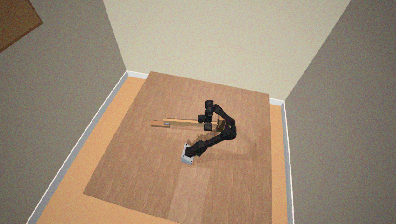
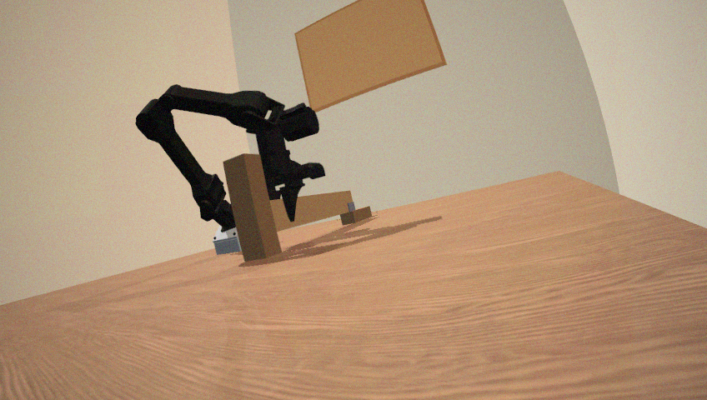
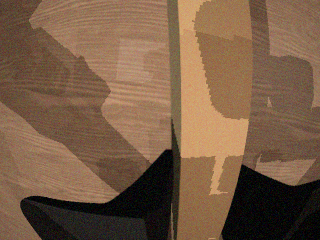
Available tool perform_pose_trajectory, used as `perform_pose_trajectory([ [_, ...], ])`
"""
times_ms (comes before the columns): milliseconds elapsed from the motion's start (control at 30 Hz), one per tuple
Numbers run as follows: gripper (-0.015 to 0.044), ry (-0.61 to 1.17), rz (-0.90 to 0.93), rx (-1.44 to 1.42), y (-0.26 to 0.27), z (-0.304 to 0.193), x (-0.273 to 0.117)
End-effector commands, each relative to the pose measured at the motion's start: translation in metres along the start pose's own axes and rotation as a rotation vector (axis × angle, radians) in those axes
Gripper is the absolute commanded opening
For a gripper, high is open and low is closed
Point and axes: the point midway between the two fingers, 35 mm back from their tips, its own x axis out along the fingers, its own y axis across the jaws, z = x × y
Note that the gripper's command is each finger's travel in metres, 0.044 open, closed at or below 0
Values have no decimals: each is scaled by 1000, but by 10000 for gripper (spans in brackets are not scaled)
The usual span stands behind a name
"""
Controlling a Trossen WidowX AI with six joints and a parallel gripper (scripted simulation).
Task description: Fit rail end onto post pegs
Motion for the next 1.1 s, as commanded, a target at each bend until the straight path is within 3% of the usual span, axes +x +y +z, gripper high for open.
perform_pose_trajectory([
  [0, 0, 1, -2, -3, 0, -2, 0],
  [1067, 0, 2, -2, -3, 0, -12, -1],
])
